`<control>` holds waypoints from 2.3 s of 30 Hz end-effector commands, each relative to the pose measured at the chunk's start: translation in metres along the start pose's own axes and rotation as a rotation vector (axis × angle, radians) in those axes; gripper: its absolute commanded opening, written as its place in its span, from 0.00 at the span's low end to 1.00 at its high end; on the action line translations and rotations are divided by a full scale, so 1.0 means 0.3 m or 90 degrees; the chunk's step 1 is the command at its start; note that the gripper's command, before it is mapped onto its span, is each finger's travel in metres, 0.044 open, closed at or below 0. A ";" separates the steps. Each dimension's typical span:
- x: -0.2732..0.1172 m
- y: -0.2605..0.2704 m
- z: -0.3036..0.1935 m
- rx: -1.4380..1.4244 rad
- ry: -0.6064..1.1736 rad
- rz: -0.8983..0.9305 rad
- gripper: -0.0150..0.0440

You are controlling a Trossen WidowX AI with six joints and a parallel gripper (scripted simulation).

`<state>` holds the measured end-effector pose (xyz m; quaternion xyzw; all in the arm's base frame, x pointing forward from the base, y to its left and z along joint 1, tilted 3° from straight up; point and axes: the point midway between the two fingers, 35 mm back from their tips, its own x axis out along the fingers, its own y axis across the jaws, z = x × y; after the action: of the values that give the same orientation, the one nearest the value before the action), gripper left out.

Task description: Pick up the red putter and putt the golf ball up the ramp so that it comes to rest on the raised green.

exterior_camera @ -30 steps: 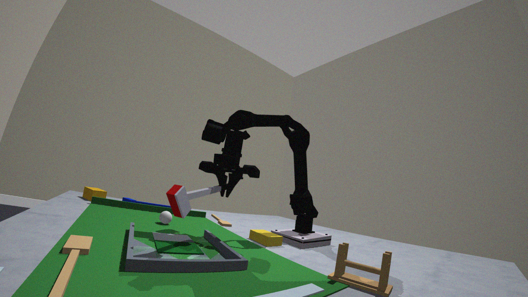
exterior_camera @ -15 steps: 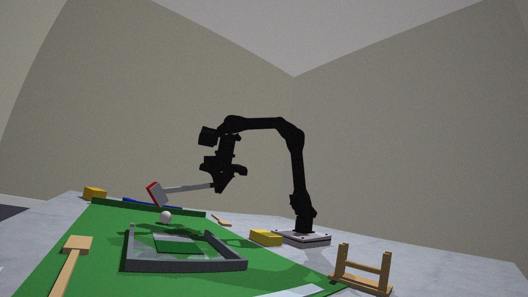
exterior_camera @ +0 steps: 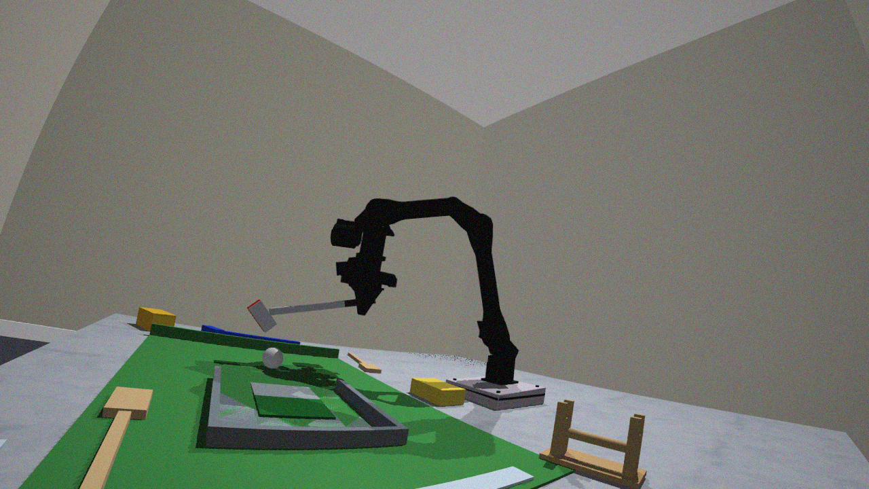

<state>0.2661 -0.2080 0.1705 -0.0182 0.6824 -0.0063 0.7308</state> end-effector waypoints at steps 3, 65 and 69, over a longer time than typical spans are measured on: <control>-0.015 -0.058 -0.042 0.054 0.003 -0.009 0.25; 0.221 -0.152 -0.052 0.057 0.004 -0.007 0.25; 0.220 -0.127 -0.044 0.057 0.004 -0.006 0.25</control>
<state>0.2560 -0.2551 0.1048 0.0110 0.6839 -0.0405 0.7283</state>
